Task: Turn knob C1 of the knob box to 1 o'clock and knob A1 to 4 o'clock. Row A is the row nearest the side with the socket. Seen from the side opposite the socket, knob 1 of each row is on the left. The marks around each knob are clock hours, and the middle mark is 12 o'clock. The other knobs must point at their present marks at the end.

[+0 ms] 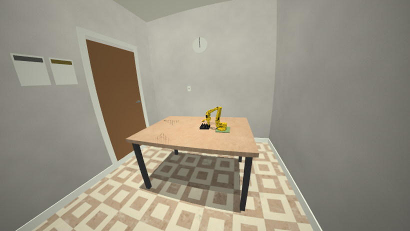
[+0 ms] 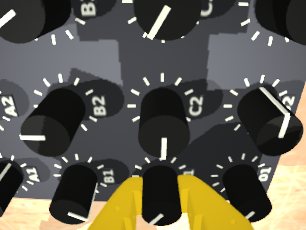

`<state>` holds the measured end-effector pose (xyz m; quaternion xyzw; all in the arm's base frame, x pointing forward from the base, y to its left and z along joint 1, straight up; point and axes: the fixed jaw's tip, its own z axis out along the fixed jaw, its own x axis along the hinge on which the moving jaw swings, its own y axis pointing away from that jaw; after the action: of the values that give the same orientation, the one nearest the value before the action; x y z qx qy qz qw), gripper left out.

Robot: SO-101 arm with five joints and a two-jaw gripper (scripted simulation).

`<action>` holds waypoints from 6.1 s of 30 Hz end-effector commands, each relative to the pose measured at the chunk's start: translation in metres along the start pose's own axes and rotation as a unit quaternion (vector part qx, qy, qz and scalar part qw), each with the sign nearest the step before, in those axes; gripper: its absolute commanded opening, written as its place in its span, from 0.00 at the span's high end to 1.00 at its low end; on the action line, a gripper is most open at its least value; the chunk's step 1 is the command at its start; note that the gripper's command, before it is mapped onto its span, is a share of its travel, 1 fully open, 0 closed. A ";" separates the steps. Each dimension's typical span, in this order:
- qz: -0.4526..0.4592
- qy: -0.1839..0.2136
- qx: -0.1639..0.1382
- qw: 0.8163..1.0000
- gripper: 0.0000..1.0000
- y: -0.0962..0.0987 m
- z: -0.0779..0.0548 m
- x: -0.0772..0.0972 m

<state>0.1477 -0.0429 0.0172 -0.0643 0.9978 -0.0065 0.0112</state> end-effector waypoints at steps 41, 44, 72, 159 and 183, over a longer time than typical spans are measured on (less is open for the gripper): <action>0.339 0.013 -0.003 0.941 0.99 0.000 0.003 0.001; 0.355 0.013 -0.003 0.935 0.99 0.000 0.003 0.001; 0.556 0.013 0.000 0.831 0.99 -0.002 0.003 0.000; 0.686 0.013 0.002 0.728 0.92 -0.004 0.002 -0.002; 0.686 0.013 0.002 0.728 0.92 -0.005 -0.012 -0.004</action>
<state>0.1523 -0.0468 0.0238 0.6338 0.7735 0.0001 -0.0005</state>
